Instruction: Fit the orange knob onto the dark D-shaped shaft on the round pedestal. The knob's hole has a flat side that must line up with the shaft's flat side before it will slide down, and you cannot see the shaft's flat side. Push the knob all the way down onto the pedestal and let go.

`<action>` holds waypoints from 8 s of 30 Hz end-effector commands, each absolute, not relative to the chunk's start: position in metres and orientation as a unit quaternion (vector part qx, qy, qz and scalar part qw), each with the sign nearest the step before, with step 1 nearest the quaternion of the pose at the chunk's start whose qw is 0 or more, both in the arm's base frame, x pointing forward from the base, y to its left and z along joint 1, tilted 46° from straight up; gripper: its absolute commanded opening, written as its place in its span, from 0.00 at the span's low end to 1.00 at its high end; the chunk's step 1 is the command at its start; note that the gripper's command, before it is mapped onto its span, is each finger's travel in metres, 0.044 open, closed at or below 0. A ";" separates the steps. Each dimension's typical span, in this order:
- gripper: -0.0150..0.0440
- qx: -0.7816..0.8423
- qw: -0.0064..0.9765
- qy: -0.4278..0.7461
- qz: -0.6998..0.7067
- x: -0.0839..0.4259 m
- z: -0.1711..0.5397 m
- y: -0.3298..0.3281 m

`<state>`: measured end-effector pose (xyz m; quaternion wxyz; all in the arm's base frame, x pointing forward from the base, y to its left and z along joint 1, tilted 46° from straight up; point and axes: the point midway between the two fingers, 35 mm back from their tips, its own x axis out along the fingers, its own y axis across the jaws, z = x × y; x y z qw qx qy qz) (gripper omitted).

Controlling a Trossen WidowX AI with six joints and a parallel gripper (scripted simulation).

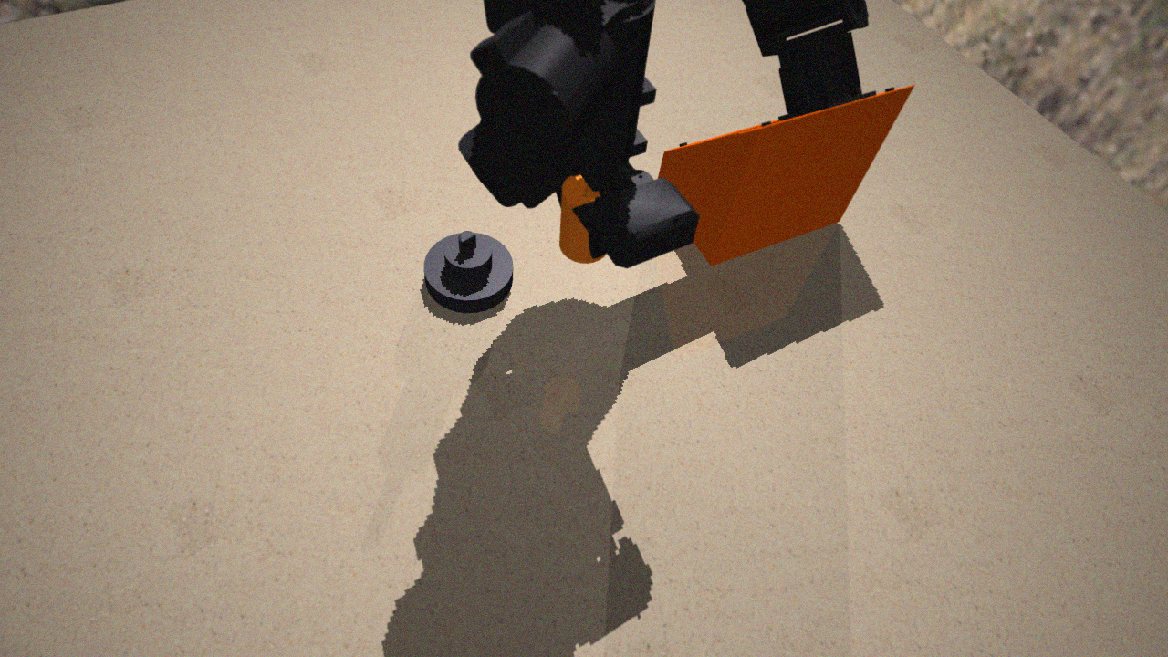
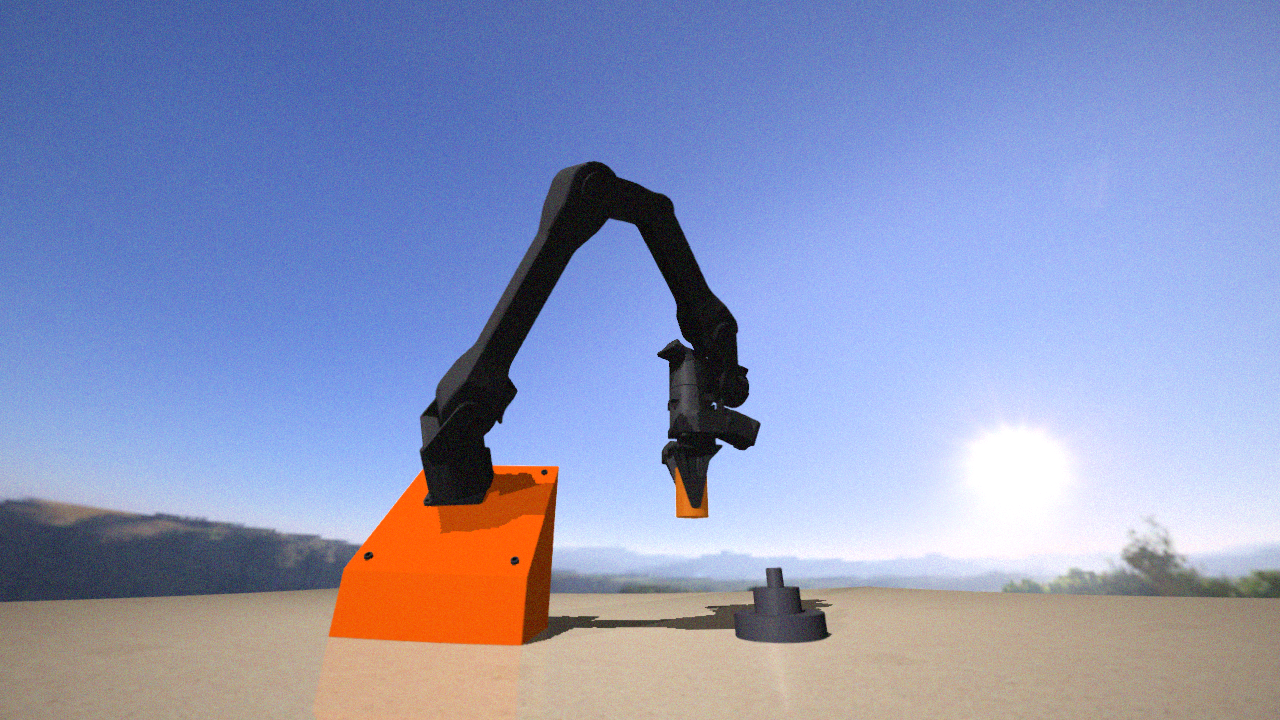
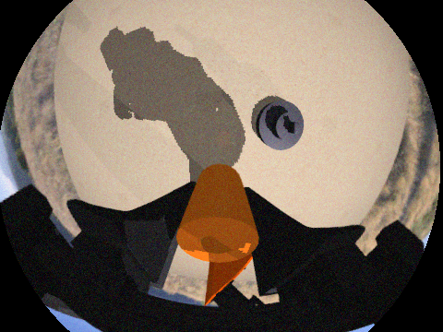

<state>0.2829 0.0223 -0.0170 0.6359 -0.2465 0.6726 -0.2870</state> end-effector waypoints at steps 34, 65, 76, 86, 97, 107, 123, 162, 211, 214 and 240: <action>0.25 -0.256 0.642 0.660 -0.295 0.338 0.025 -0.065; 0.25 -0.254 0.642 0.657 -0.301 0.339 0.011 -0.087; 0.25 -0.254 0.642 0.657 -0.301 0.338 0.011 -0.091; 0.25 -0.254 0.642 0.657 -0.301 0.338 0.016 -0.089; 0.25 -0.320 0.612 0.685 -0.230 0.339 0.017 -0.088; 0.25 -0.320 0.612 0.685 -0.230 0.344 0.014 -0.088; 0.25 -0.320 0.612 0.685 -0.230 0.344 0.013 -0.089; 0.25 -0.382 0.576 0.706 -0.158 0.338 0.013 -0.087; 0.25 -0.382 0.575 0.706 -0.158 0.336 0.012 -0.089; 0.25 -0.382 0.575 0.706 -0.158 0.337 0.011 -0.091; 0.25 -0.440 0.532 0.718 -0.083 0.340 0.015 -0.086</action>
